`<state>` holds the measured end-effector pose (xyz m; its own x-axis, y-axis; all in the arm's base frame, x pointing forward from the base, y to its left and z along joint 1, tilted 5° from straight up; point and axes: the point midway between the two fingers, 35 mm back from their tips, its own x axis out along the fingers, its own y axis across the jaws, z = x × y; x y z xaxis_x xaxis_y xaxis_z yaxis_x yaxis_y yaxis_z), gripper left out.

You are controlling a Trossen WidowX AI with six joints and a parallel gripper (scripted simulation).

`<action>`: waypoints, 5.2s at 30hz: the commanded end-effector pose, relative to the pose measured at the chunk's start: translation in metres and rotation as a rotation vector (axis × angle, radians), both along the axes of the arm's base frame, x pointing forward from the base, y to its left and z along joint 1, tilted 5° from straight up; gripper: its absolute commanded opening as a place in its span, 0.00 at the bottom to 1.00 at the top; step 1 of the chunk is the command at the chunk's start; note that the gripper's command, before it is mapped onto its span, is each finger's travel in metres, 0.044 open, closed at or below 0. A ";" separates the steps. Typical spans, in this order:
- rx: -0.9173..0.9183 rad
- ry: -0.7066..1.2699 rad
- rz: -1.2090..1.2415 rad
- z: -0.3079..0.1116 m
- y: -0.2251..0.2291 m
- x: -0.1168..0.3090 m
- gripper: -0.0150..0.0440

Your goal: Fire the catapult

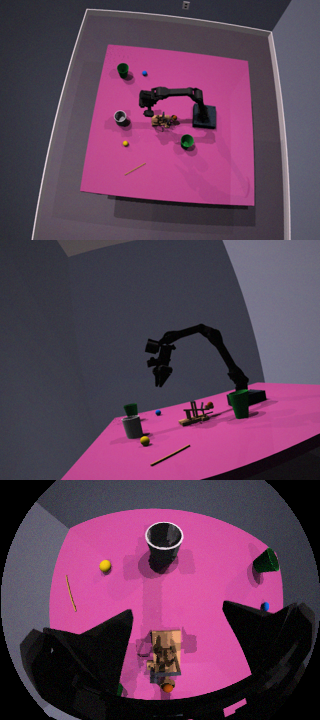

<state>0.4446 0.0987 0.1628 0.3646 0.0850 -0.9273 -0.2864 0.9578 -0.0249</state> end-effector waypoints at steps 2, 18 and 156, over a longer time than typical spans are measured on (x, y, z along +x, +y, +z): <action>0.029 -0.149 0.017 0.019 0.008 0.043 1.00; 0.049 -0.322 0.029 0.046 0.014 0.097 1.00; -1.060 0.708 1.349 -0.136 0.025 -0.240 0.25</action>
<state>0.2075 0.1264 0.0354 0.1293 -0.6820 -0.7198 -0.9712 -0.2334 0.0467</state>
